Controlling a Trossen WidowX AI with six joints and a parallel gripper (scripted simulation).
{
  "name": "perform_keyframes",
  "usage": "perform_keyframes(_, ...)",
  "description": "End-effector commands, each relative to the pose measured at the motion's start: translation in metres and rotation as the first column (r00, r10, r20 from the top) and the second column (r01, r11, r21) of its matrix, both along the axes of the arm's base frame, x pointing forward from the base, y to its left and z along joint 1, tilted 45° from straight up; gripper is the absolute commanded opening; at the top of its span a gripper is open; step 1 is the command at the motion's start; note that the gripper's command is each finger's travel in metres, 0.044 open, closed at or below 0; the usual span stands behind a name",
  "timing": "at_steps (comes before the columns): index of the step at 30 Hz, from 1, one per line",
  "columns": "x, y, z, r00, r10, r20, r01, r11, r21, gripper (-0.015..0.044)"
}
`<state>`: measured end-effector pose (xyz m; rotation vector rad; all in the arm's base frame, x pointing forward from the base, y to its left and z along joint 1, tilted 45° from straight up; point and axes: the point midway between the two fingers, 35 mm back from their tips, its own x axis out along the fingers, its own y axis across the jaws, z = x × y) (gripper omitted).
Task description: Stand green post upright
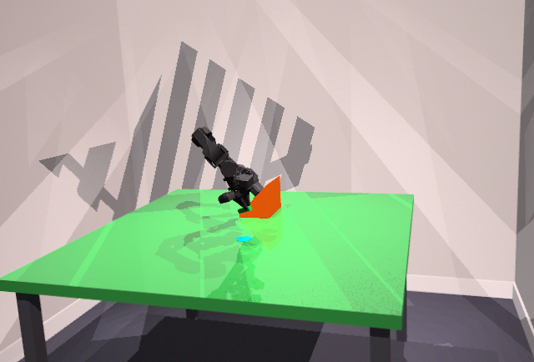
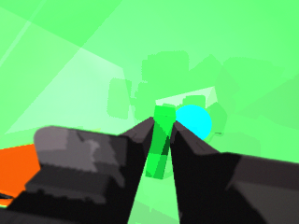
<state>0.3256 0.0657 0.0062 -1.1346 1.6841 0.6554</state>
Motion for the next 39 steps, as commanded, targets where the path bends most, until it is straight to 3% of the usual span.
perform_keyframes(1, -0.0002, -0.0002, 0.0014, 1.000, -0.001, 0.006, 0.001, 0.999, 0.032, 0.0023)
perform_keyframes(39, -0.0017, -0.0035, -0.0051, 0.999, -0.006, 0.046, -0.008, 0.951, 0.308, 0.0023)
